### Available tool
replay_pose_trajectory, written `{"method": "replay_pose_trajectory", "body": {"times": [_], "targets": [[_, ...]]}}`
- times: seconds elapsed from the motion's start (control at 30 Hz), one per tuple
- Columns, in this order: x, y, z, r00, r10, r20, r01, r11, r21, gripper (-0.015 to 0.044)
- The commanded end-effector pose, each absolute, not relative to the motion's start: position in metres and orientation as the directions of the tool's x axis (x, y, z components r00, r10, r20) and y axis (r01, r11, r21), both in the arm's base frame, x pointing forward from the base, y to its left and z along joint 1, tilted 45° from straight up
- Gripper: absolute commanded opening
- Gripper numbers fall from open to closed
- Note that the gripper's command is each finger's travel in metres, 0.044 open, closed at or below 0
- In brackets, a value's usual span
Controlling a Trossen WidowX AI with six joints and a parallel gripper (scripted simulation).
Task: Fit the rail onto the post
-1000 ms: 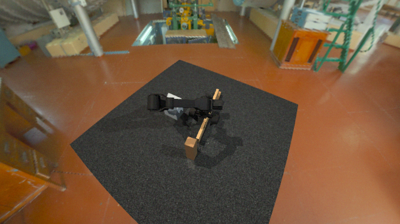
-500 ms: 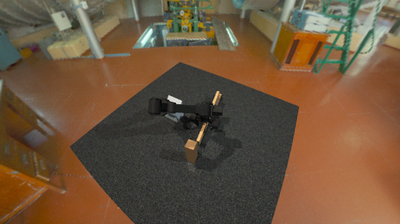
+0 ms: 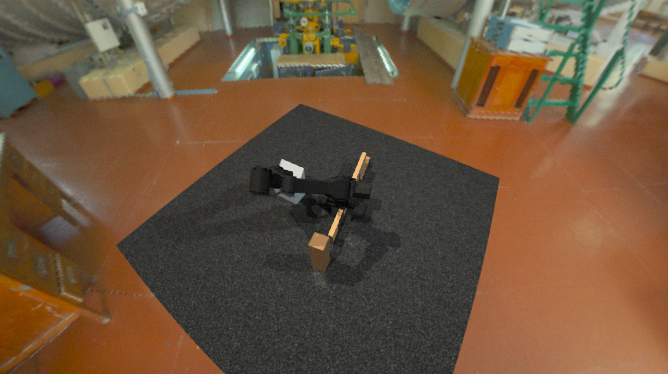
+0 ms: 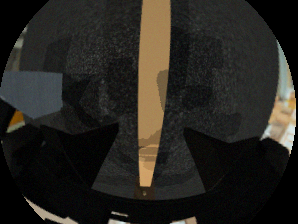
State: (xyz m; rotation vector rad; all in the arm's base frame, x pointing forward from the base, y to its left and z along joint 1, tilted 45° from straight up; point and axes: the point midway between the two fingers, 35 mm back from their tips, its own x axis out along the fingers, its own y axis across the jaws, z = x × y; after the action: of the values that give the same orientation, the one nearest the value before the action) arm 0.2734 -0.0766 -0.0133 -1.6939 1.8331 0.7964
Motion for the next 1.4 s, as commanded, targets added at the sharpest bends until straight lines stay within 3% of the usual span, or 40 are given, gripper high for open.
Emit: {"method": "replay_pose_trajectory", "body": {"times": [0.0, 0.17, 0.67, 0.9, 1.37], "targets": [[0.2693, -0.0821, -0.0204, -0.095, -0.697, -0.71, -0.995, 0.044, 0.089, 0.044], [0.2681, -0.086, -0.0239, -0.095, -0.698, -0.71, -0.995, 0.045, 0.09, 0.044], [0.2681, -0.086, -0.0239, -0.095, -0.698, -0.71, -0.995, 0.045, 0.09, 0.0046], [0.2681, -0.086, -0.0239, -0.095, -0.698, -0.71, -0.995, 0.045, 0.09, 0.0], [0.2682, -0.085, -0.0232, -0.095, -0.698, -0.71, -0.995, 0.045, 0.09, 0.0]]}}
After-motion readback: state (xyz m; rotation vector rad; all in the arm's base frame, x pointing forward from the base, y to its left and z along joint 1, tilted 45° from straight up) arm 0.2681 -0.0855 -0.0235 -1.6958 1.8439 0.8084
